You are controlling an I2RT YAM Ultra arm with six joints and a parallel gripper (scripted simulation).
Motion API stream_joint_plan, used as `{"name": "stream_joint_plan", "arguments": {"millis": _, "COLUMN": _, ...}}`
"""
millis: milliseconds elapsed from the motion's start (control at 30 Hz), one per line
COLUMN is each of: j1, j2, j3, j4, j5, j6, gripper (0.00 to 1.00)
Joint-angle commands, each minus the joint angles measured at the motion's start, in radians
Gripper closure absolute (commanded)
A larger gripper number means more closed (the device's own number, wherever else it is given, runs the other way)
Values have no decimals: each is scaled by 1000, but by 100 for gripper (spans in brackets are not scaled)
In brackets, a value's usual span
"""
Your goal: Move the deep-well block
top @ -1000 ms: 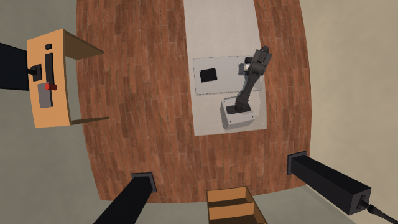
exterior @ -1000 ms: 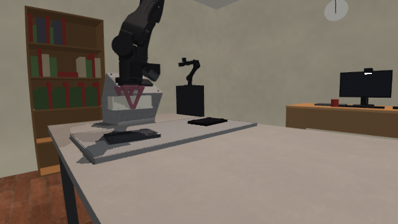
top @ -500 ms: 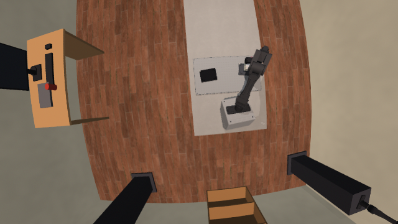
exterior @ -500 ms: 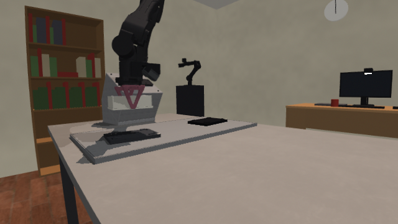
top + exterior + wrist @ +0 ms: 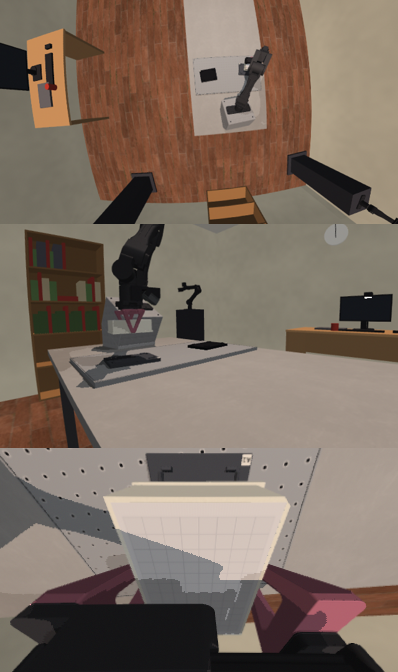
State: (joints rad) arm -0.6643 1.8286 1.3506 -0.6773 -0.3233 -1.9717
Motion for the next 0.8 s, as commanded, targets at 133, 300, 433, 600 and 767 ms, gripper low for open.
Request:
{"name": "stream_joint_plan", "arguments": {"millis": 133, "j1": -2, "j2": -9, "j3": 3, "j4": -5, "j5": -9, "j6": -2, "gripper": 100}}
{"name": "stream_joint_plan", "arguments": {"millis": 300, "j1": -2, "j2": -9, "j3": 3, "j4": -5, "j5": -9, "j6": -2, "gripper": 100}}
{"name": "stream_joint_plan", "arguments": {"millis": 433, "j1": -2, "j2": -9, "j3": 3, "j4": -5, "j5": -9, "j6": -2, "gripper": 100}}
{"name": "stream_joint_plan", "arguments": {"millis": 600, "j1": -2, "j2": -9, "j3": 3, "j4": -5, "j5": -9, "j6": -2, "gripper": 100}}
{"name": "stream_joint_plan", "arguments": {"millis": 767, "j1": 1, "j2": -2, "j3": 1, "j4": 6, "j5": -8, "j6": 1, "gripper": 100}}
